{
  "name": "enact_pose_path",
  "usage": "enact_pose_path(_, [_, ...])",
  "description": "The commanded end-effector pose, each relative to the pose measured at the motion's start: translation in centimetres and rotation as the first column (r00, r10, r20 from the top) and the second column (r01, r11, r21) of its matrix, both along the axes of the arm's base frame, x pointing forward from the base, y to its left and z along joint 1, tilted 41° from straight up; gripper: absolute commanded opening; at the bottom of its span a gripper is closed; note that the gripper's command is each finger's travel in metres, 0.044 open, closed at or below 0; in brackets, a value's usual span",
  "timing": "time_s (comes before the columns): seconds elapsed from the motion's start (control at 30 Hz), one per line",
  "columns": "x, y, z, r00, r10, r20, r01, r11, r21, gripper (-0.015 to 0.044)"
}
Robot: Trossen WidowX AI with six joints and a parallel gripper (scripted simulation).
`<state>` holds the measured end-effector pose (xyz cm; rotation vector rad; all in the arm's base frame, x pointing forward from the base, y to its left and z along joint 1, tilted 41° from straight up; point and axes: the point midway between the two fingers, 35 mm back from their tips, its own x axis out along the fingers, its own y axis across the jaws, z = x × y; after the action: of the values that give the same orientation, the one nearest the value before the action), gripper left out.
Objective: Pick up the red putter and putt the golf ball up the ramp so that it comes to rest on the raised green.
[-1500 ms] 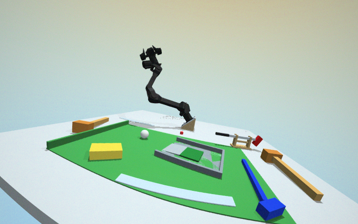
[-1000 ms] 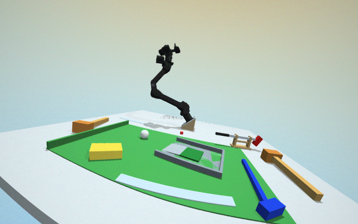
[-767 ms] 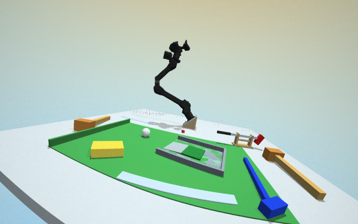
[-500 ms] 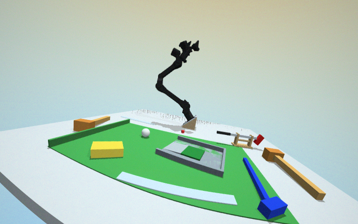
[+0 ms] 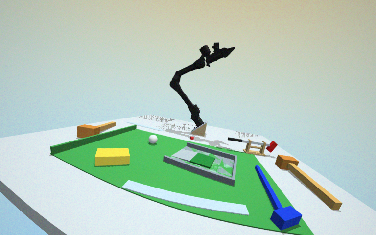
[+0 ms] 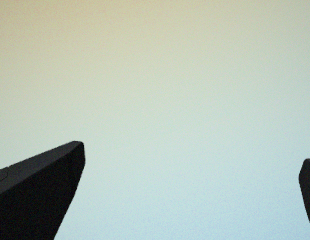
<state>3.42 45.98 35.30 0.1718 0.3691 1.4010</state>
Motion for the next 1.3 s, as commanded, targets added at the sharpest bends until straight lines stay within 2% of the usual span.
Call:
enact_pose_path(0.0, [3.9,0.6,-4.8,0.993,-0.072,0.093,0.086,0.984,-0.155,0.044])
enact_pose_path(0.17, [7.5,0.5,-9.4,0.978,-0.103,0.179,0.155,0.94,-0.305,0.044])
enact_pose_path(0.27, [10.3,-0.1,-13.6,0.965,-0.092,0.246,0.197,0.874,-0.444,0.044])
enact_pose_path(0.43, [14.6,-2.4,-20.6,0.948,-0.026,0.317,0.24,0.713,-0.659,0.044])
enact_pose_path(0.6, [18.4,-6.4,-27.2,0.946,0.075,0.315,0.239,0.493,-0.837,0.044])
enact_pose_path(0.83, [21.7,-14.1,-35.2,0.96,0.227,0.164,0.136,0.135,-0.981,0.044])
enact_pose_path(0.97, [22.3,-19.3,-39.0,0.954,0.299,-0.011,0.014,-0.084,-0.996,0.044])
enact_pose_path(1.1, [22.1,-24.6,-42.0,0.916,0.33,-0.228,-0.136,-0.279,-0.95,0.044])
enact_pose_path(1.17, [21.7,-25.8,-42.9,0.897,0.332,-0.292,-0.181,-0.327,-0.928,0.044])
enact_pose_path(1.27, [21.4,-25.9,-43.3,0.891,0.332,-0.309,-0.193,-0.339,-0.921,0.044])
